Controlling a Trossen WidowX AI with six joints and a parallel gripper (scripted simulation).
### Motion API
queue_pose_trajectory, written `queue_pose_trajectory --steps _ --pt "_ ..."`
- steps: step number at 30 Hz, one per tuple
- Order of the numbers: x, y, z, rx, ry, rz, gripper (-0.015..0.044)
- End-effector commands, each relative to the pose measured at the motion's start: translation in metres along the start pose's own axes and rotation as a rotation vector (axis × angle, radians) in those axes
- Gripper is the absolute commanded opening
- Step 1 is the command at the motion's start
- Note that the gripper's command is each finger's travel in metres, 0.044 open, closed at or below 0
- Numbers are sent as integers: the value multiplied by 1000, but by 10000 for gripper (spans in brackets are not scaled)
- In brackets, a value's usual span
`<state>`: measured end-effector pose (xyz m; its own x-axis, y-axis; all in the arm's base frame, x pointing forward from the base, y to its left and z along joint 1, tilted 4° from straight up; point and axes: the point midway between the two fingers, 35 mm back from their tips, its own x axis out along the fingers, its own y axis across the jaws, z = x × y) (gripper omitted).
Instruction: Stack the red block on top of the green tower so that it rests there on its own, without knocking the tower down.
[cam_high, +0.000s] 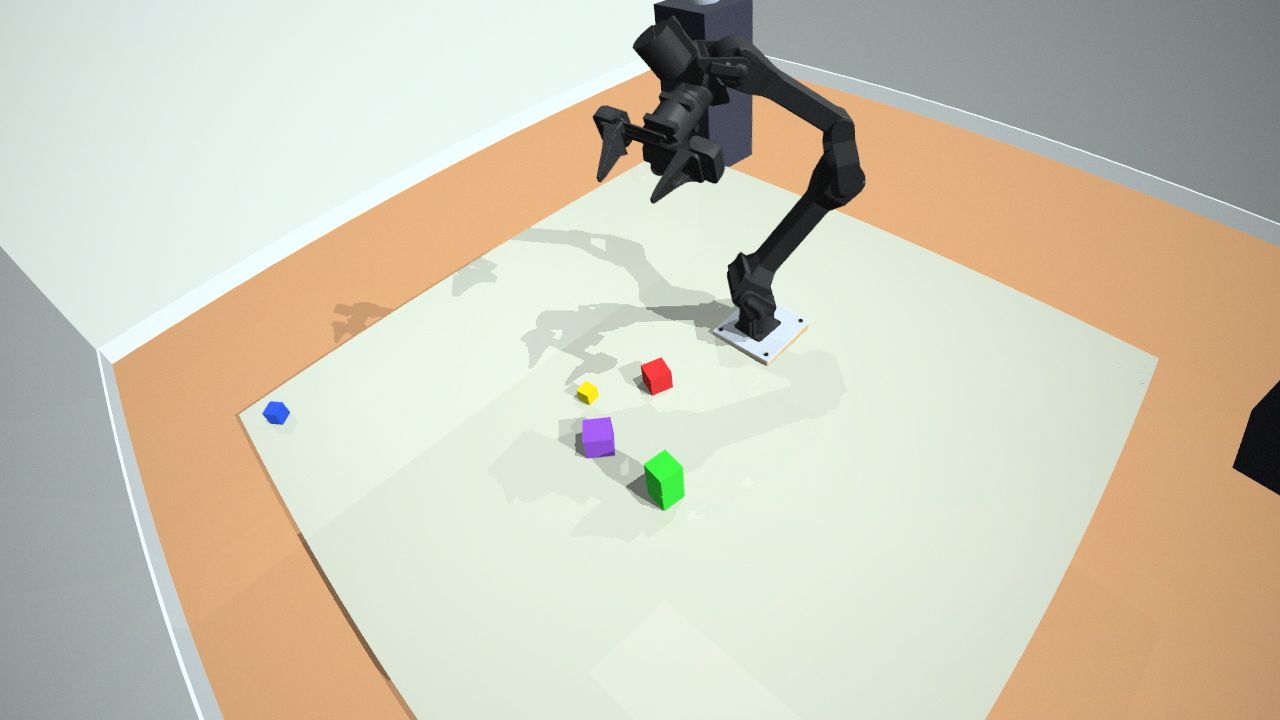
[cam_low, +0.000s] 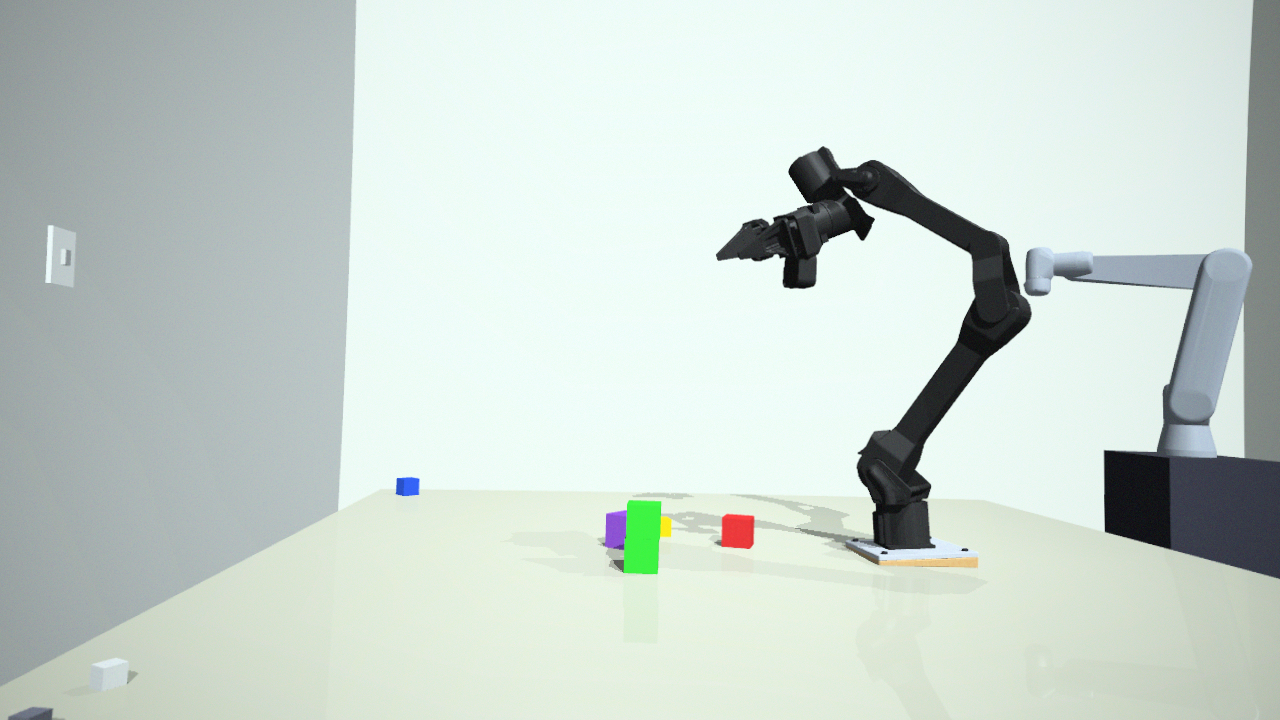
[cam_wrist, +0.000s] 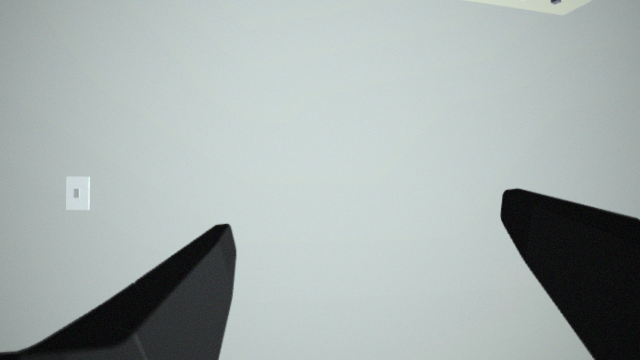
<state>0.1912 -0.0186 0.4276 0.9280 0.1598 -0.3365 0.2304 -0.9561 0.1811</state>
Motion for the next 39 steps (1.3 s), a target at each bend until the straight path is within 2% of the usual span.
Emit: queue_pose_trajectory --steps 1,2,10,19,30,39 --pt "1 0 1 -7 -3 -1 426" --pt "3 1 3 -26 -13 -3 440" --pt "36 11 41 -350 -160 -76 440" --pt "70 11 89 -753 -311 -242 440" --pt "101 -1 149 -1273 -423 -567 440" --pt "114 -16 195 -1683 -421 -909 440"
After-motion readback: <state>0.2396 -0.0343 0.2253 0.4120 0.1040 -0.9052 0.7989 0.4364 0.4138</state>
